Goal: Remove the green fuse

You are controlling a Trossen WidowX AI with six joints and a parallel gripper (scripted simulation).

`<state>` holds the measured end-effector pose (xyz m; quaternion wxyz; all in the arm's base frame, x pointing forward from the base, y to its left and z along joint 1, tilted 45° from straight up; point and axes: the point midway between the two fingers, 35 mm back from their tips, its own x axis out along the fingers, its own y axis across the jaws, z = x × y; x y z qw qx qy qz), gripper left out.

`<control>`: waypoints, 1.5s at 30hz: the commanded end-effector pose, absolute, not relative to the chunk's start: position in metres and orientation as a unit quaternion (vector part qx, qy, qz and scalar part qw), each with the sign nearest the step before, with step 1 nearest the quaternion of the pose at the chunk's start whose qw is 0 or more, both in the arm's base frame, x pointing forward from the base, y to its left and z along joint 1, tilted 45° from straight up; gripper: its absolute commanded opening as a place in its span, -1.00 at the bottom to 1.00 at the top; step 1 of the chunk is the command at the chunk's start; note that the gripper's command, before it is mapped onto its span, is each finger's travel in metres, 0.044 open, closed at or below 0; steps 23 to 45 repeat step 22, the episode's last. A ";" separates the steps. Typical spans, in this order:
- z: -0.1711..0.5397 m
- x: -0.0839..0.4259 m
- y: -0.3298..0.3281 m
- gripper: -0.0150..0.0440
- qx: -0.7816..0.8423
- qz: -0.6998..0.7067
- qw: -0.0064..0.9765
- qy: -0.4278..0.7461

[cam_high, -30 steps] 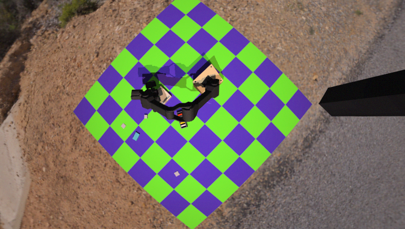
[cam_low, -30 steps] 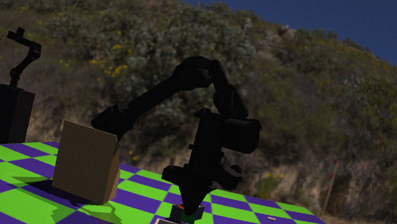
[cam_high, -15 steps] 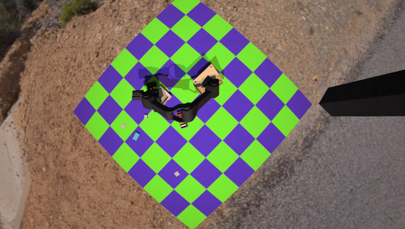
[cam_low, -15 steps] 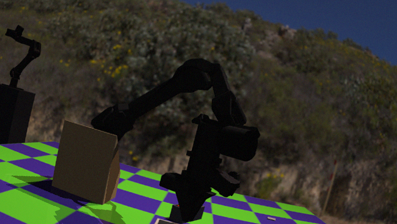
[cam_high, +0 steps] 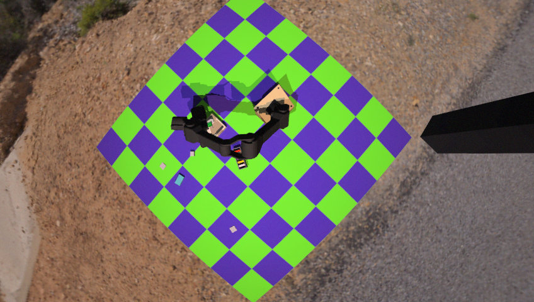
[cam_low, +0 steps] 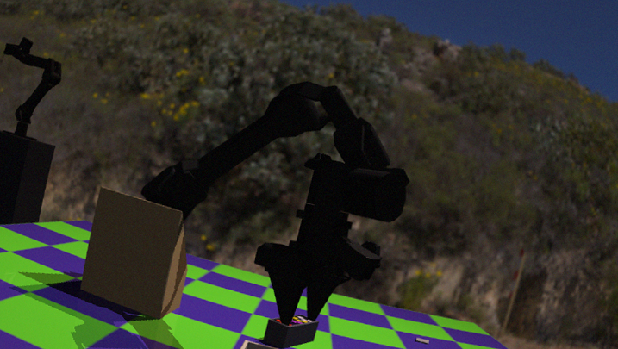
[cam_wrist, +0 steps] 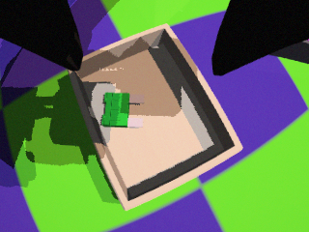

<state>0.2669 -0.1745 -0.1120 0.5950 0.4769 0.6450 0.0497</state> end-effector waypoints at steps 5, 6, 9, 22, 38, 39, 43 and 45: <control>-0.108 0.266 -0.177 0.63 0.474 0.052 0.594 0.649; -0.108 0.266 -0.177 0.63 0.474 0.052 0.594 0.649; -0.109 0.266 -0.176 0.63 0.477 0.051 0.593 0.647; -0.109 0.266 -0.176 0.63 0.477 0.051 0.593 0.647; -0.109 0.266 -0.176 0.63 0.477 0.051 0.593 0.647; -0.109 0.266 -0.176 0.63 0.477 0.051 0.593 0.647; -0.109 0.266 -0.176 0.63 0.477 0.051 0.593 0.647; -0.109 0.266 -0.176 0.63 0.477 0.051 0.593 0.647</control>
